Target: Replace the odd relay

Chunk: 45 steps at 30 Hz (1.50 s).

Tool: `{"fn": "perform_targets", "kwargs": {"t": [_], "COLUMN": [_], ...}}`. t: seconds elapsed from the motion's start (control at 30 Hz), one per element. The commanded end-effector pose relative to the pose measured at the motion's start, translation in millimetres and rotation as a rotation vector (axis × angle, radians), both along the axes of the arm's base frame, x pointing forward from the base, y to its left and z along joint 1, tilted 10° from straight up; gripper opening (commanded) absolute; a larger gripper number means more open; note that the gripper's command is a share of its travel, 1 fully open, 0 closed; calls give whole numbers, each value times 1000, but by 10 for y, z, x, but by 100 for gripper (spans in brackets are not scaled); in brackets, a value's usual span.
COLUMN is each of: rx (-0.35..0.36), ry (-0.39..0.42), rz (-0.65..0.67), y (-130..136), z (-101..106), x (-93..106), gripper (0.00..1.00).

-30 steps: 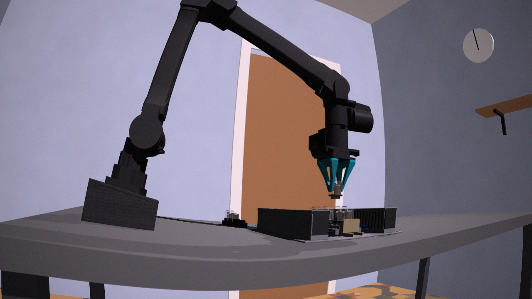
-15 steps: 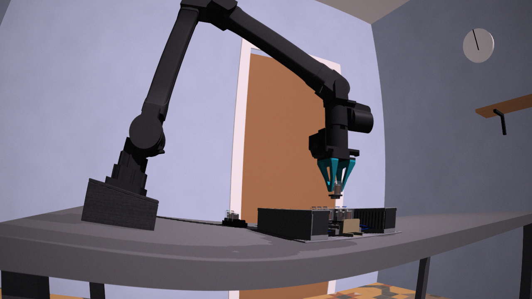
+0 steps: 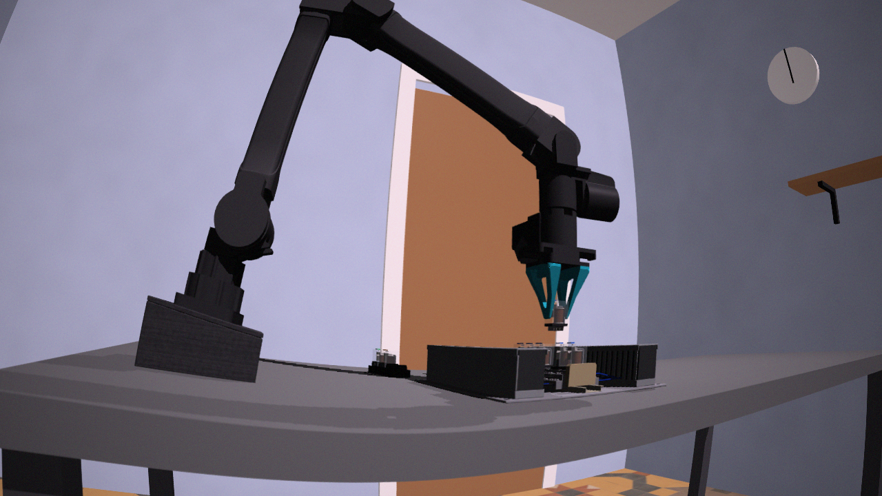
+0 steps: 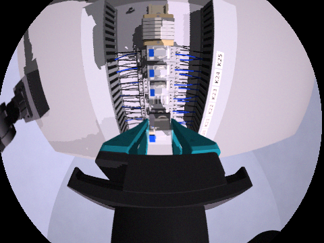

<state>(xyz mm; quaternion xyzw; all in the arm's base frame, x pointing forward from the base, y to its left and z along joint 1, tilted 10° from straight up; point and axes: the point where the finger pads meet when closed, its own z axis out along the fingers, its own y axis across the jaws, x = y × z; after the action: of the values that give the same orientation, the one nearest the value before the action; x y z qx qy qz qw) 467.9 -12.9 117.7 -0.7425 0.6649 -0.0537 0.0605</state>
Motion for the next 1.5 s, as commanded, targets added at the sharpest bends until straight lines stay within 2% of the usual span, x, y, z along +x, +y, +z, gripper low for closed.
{"fn": "perform_targets", "kwargs": {"t": [0.0, 0.7, 0.97, 1.2, 1.47], "rx": [5, 4, 5, 4, 5], "ry": [-17, -26, -16, -33, -19], "rz": [1, 1, 1, 1, 1], "y": [-13, -6, 0, 3, 11], "z": [34, -32, -123, -84, -200], "x": [73, 101, 79, 122, 93], "gripper": [0, 0, 0, 0, 0]}}
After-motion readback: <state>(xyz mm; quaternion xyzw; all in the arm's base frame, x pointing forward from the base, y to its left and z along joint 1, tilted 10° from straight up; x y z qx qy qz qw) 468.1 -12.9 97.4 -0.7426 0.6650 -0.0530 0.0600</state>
